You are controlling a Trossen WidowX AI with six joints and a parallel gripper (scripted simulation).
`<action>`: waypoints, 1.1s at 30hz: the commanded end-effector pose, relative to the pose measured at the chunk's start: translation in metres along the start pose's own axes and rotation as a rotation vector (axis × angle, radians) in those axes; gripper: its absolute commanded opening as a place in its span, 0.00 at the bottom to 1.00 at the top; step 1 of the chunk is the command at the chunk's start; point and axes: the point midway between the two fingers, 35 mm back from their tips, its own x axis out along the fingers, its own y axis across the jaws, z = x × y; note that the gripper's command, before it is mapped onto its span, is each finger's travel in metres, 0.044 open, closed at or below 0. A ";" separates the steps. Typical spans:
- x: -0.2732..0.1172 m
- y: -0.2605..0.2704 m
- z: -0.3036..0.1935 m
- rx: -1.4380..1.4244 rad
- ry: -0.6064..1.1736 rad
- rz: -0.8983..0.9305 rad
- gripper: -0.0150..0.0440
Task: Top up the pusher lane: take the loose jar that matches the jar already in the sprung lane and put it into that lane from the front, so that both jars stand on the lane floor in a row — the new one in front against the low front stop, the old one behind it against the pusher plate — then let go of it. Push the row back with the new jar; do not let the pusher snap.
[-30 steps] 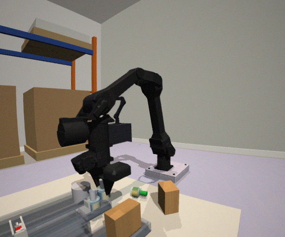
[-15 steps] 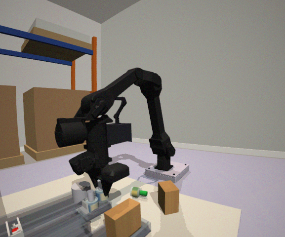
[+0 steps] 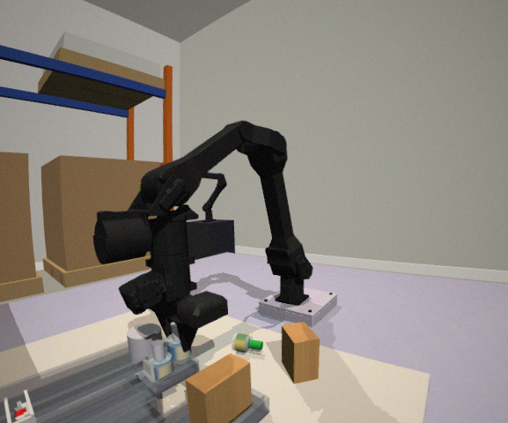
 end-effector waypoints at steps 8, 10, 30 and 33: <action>0.002 -0.001 0.011 0.003 -0.017 -0.004 0.25; 0.002 -0.001 0.012 0.003 -0.017 -0.004 0.25; 0.001 -0.001 0.014 0.003 -0.017 -0.004 0.25; 0.000 -0.001 0.014 0.003 -0.017 -0.004 0.25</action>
